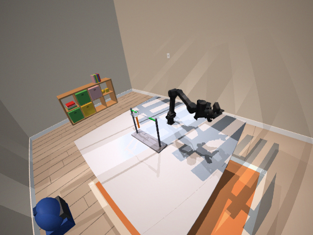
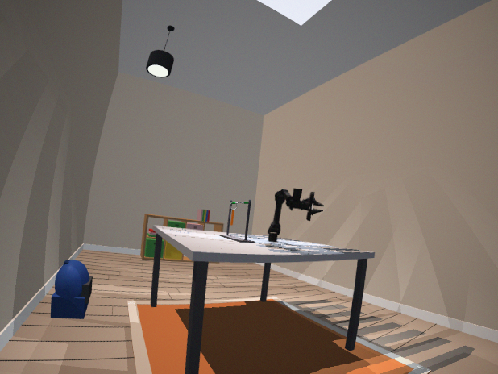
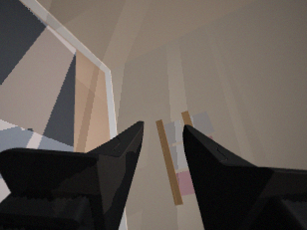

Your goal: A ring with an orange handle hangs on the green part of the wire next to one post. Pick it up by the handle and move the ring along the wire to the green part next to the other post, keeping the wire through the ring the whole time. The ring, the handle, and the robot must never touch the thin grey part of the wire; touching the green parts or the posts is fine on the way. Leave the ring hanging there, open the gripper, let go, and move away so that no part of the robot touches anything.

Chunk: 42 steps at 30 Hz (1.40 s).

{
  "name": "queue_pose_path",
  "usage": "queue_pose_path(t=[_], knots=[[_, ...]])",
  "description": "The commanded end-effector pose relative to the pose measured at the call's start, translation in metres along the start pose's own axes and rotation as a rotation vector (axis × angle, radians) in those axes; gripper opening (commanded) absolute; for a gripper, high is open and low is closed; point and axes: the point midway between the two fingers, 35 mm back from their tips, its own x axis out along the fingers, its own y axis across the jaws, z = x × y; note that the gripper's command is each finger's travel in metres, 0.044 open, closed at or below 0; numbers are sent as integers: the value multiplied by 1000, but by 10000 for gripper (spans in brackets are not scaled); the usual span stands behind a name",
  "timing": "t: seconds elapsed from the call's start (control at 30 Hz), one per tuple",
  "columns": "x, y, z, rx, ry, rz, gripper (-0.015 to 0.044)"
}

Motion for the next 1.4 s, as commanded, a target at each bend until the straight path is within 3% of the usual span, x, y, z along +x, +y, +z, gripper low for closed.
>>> queue_pose_path(t=[0.0, 0.57, 1.03, 1.37], knots=[[-55, -29, -18, -48, 148, -85, 160], [-261, -92, -30, -194, 692, -341, 160], [-420, -97, 16, -255, 1170, -527, 160], [-525, -72, 61, -193, 1498, -702, 160]])
